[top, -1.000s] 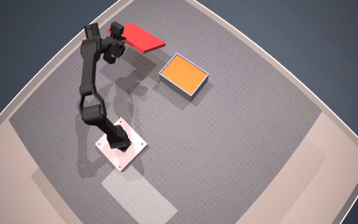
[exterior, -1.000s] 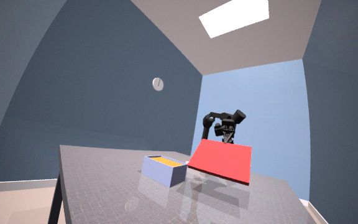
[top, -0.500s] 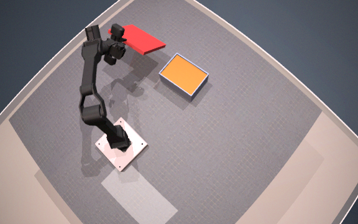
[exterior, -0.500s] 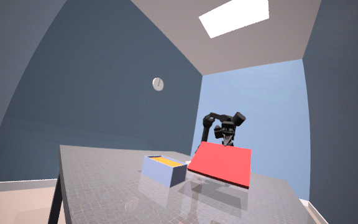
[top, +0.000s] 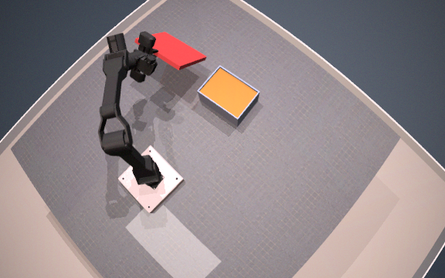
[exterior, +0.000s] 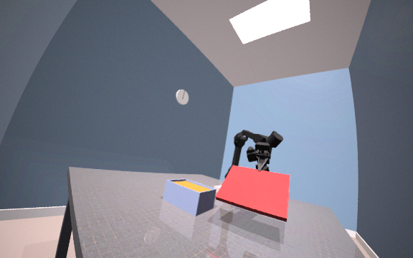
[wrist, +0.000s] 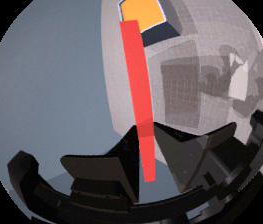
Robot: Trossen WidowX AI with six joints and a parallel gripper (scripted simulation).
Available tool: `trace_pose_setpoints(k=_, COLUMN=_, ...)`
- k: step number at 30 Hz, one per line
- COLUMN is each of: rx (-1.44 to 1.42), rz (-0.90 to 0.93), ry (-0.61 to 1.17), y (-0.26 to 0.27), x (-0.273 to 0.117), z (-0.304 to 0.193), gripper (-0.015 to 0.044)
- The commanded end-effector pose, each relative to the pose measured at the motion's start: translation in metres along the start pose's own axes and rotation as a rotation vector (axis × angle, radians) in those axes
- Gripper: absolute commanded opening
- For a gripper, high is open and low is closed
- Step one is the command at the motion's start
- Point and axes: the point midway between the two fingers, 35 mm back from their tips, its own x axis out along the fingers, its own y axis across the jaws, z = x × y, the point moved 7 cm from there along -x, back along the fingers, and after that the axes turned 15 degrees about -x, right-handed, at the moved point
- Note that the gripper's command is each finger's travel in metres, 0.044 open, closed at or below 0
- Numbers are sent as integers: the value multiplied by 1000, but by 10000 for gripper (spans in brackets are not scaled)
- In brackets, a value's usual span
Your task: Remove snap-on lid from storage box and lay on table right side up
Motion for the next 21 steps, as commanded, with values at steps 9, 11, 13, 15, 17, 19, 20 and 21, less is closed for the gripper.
trace_pose_setpoints(k=9, rx=8, rz=5, ry=-9, y=-8, x=7, z=-1, gripper=0)
trace_pose_setpoints(k=11, rx=8, rz=5, ry=-9, y=-9, x=8, z=-2, gripper=0)
trace_pose_setpoints(k=13, rx=8, rz=5, ry=-9, y=-10, x=9, z=-2, gripper=0)
trace_pose_setpoints(k=15, rx=8, rz=5, ry=-9, y=-11, x=10, z=-2, gripper=0)
trace_pose_setpoints(k=17, rx=8, rz=5, ry=-9, y=-12, x=11, z=-3, gripper=0)
trace_pose_setpoints(k=19, rx=8, rz=5, ry=-9, y=-14, x=12, z=-3, gripper=0)
trace_pose_setpoints(k=20, rx=8, rz=5, ry=-9, y=-14, x=13, z=-3, gripper=0)
trace_pose_setpoints(k=21, rx=8, rz=5, ry=-9, y=-15, x=13, z=-3, gripper=0)
